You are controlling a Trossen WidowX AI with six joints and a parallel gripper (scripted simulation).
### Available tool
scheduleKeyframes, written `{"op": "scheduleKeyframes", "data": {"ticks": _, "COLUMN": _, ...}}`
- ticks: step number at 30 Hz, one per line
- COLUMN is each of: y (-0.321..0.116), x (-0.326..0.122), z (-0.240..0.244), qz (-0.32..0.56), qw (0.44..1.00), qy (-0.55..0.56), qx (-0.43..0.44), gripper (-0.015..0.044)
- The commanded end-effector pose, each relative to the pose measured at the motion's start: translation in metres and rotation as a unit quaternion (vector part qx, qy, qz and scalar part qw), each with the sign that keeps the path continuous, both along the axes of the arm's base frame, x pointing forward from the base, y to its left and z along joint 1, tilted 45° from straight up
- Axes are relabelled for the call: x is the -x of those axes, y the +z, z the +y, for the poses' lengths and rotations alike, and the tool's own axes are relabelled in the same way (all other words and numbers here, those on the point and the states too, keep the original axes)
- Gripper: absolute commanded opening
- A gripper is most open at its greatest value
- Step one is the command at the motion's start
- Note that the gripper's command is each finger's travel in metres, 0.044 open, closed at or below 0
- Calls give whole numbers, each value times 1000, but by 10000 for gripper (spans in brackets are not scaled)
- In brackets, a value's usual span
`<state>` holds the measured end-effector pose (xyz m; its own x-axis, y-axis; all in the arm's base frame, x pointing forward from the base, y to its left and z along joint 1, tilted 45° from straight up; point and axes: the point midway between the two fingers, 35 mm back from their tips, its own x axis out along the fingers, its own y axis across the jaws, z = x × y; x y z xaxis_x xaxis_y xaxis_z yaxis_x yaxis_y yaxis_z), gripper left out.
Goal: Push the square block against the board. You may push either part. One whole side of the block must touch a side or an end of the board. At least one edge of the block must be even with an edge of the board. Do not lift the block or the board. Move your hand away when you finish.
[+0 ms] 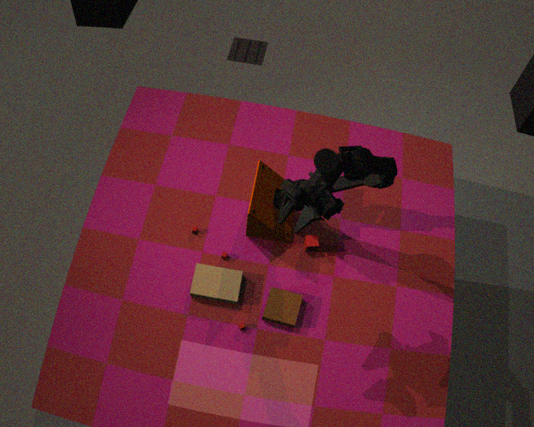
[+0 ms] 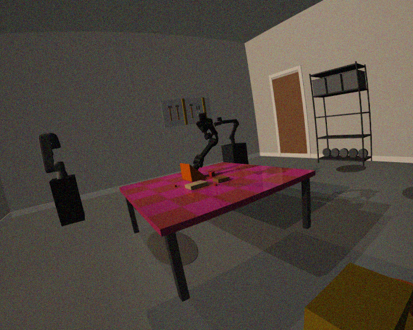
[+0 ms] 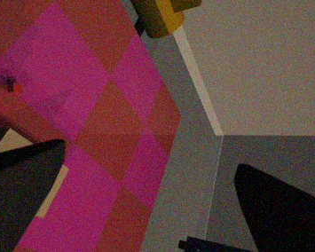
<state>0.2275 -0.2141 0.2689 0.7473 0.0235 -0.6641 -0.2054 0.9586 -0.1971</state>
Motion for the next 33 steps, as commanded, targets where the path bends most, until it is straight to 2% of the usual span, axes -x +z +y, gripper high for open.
{"op": "scheduleKeyframes", "data": {"ticks": 1, "y": 0, "x": 0, "z": 0, "qz": 0, "qw": 1000, "qy": 0, "qx": 0, "gripper": 374}}
{"op": "scheduleKeyframes", "data": {"ticks": 5, "y": -5, "x": -9, "z": 8, "qz": 3, "qw": 1000, "qy": 20, "qx": -9, "gripper": 269}}
{"op": "scheduleKeyframes", "data": {"ticks": 15, "y": -42, "x": -60, "z": 72, "qz": 30, "qw": 985, "qy": 164, "qx": -55, "gripper": 6}}
{"op": "scheduleKeyframes", "data": {"ticks": 24, "y": -75, "x": -89, "z": 140, "qz": 58, "qw": 947, "qy": 311, "qx": -61, "gripper": 0}}
{"op": "scheduleKeyframes", "data": {"ticks": 33, "y": -109, "x": -99, "z": 216, "qz": 84, "qw": 886, "qy": 452, "qx": -64, "gripper": 0}}
